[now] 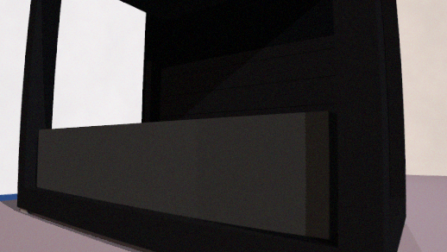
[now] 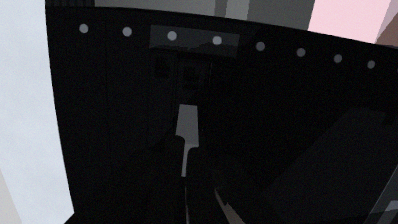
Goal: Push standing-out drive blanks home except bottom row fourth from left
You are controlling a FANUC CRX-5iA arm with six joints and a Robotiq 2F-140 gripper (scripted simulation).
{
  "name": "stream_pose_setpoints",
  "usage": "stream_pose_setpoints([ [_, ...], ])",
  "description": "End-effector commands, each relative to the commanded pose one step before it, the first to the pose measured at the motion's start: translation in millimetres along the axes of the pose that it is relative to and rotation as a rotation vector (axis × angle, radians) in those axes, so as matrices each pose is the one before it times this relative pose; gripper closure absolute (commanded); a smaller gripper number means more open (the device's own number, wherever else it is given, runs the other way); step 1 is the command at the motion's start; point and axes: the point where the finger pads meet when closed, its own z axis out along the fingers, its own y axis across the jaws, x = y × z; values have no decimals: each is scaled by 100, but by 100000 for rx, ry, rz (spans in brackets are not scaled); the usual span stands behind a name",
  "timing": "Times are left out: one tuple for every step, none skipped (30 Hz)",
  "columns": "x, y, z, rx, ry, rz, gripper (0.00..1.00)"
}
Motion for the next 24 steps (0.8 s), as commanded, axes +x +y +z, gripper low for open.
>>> stream_pose_setpoints([
  [2,-15,481,-1,-29,-48,100],
  [0,0,39,0,0,0,100],
  [0,0,7,0,0,0,100],
  [0,0,0,0,0,0,100],
  [0,0,0,0,0,0,100],
  [0,0,0,0,0,0,100],
  [0,0,0,0,0,0,100],
  [0,0,0,0,0,0,100],
  [0,0,0,0,0,0,100],
  [0,0,6,0,0,0,100],
  [0,0,38,0,0,0,100],
  [0,0,83,0,0,0,100],
  [0,0,0,0,0,0,100],
  [0,0,0,0,0,0,100],
  [-1,0,127,0,0,0,100],
  [-1,0,158,0,0,0,100],
  [-1,0,170,0,0,0,100],
  [-1,0,159,0,0,0,100],
  [0,0,129,0,0,0,100],
  [-1,0,85,0,0,0,100],
  [0,0,39,0,0,0,100],
  [0,0,7,0,0,0,100],
  [0,0,0,0,0,0,100],
  [0,0,0,0,0,0,100],
])
